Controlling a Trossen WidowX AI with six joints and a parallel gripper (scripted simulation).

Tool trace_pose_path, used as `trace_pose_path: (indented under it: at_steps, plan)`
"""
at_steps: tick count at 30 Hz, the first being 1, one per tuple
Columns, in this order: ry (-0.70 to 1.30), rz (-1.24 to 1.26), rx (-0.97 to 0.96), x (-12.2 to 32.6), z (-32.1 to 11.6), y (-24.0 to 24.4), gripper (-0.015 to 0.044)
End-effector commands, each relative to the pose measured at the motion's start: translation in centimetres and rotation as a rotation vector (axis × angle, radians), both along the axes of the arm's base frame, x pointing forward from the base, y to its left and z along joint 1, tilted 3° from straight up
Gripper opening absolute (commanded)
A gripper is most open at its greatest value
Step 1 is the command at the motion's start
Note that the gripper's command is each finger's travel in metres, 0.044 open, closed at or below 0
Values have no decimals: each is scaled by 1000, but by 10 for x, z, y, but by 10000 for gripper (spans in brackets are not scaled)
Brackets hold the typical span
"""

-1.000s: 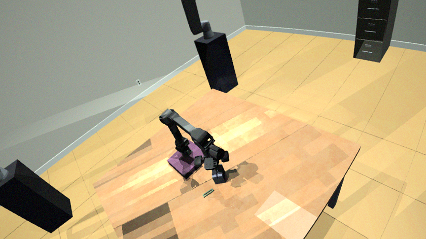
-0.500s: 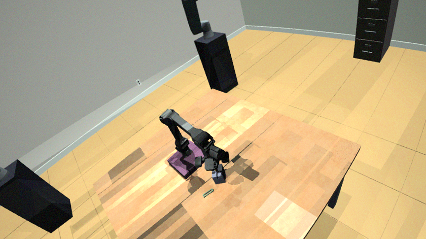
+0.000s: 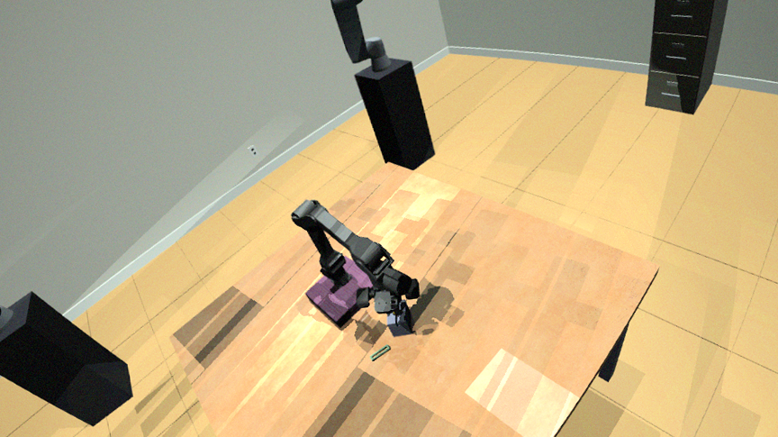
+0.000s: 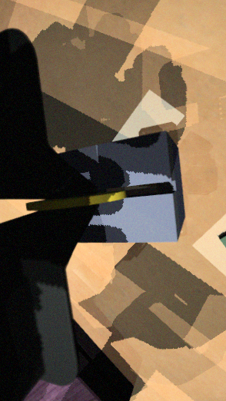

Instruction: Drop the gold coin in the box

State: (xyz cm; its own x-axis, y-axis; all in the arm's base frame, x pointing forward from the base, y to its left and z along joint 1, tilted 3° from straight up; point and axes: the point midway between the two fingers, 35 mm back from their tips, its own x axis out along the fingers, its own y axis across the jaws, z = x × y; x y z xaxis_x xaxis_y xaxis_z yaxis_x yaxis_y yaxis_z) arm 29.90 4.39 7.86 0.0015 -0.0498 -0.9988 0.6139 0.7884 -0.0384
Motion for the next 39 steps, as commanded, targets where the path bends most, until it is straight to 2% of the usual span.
trace_pose_path:
  at_steps: [1,7,16,27,30,39]
  plan:
    - [2,-2,0,-1,-3,0,0]
    - [0,0,0,0,0,0,157]
    - [0,0,0,0,0,0,161]
    - [2,0,0,0,27,1,440]
    - [7,2,-1,-4,59,2,440]
    - [8,2,-1,-4,61,2,440]
